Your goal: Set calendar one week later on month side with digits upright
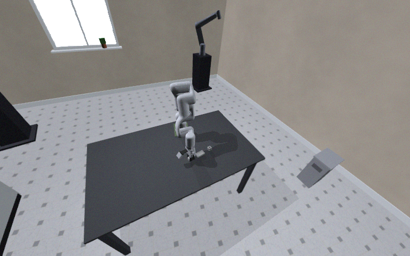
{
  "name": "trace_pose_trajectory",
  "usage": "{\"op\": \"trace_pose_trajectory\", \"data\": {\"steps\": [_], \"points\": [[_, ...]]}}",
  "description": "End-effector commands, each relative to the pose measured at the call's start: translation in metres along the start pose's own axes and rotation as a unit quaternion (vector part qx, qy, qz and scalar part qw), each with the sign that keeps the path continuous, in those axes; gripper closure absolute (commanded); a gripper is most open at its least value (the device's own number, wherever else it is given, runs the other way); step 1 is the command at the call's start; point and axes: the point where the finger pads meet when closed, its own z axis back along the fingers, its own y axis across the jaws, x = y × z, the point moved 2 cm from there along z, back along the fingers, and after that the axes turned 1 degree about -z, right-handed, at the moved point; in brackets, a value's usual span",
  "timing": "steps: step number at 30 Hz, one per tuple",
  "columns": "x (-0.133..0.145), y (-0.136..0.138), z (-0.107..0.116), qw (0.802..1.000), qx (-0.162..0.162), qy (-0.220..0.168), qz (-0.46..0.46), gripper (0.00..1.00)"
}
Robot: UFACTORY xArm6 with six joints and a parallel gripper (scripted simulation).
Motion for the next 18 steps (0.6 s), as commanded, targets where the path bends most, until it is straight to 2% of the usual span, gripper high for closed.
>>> {"op": "trace_pose_trajectory", "data": {"steps": [1,5,12,14,18], "points": [[0.0,-0.001,0.007,1.0,-0.002,0.0,0.0,0.71],[0.0,-0.001,0.027,1.0,-0.002,0.0,0.0,0.71],[0.0,-0.001,0.078,1.0,-0.002,0.0,0.0,0.71],[0.0,-0.001,0.078,1.0,-0.002,0.0,0.0,0.71],[0.0,-0.001,0.097,1.0,-0.002,0.0,0.0,0.71]]}}
